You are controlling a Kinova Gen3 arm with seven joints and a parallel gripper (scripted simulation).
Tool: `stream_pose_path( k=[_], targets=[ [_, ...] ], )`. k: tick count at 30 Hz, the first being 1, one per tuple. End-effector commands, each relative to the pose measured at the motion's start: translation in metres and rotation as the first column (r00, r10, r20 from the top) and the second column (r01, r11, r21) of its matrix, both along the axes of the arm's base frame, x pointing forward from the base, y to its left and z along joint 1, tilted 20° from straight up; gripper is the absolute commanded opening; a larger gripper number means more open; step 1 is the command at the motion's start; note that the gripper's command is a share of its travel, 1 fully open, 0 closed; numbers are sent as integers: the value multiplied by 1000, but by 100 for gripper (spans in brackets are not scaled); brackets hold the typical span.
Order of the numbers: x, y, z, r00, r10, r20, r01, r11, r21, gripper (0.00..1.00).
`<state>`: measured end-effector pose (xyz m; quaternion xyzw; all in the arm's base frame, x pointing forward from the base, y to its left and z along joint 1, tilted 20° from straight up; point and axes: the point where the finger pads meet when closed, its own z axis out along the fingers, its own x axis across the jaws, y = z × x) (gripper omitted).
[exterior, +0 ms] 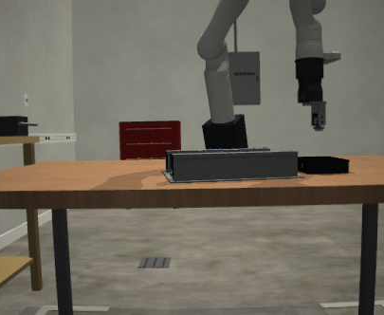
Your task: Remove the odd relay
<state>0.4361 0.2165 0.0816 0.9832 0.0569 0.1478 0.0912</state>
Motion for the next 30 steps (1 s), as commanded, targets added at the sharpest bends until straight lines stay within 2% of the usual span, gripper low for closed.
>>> stream_pose_path(
  k=[1,19,30],
  targets=[
    [-2,1,-1,1000,-9,-3,9,1000,4,0],
    [-1,1,-4,1000,-9,-3,9,1000,4,0],
    [2,-1,-15,1000,-9,-3,9,1000,4,0]
  ],
)
